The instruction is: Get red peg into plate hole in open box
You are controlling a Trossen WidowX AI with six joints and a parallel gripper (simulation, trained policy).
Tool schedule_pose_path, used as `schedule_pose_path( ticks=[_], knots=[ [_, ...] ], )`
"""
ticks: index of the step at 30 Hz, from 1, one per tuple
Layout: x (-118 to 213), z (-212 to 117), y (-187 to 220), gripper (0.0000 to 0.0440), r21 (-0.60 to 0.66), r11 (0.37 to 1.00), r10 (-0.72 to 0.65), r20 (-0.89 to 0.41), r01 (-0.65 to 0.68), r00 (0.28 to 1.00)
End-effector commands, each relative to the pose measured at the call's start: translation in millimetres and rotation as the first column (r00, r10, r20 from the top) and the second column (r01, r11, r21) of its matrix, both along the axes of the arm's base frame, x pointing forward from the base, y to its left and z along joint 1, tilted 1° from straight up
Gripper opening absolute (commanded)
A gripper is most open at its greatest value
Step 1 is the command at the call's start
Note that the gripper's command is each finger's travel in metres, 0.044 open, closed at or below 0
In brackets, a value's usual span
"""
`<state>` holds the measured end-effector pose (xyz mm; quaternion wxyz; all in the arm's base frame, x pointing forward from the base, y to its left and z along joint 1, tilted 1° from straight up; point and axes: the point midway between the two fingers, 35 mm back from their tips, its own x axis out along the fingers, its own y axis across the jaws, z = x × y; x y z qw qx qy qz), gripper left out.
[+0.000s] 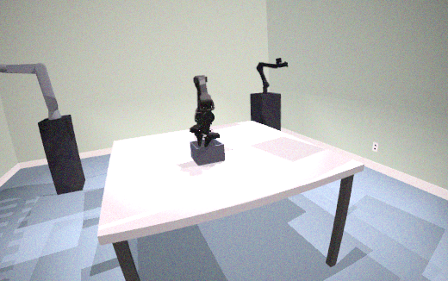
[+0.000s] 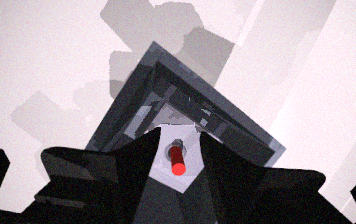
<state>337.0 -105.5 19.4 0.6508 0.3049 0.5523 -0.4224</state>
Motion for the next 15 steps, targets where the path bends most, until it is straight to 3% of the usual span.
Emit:
schedule_pose_path(
  ticks=[1,10,15],
  knots=[
    [9,-4,-6,0.0265,0.001,1.000,0.008,0.007,-0.008,1.000],
    [35,3,-26,0.0440,-0.032,0.999,0.019,0.075,-0.017,0.997],
    [49,12,-43,0.0440,-0.067,0.998,0.015,0.131,-0.006,0.991]
  ],
)
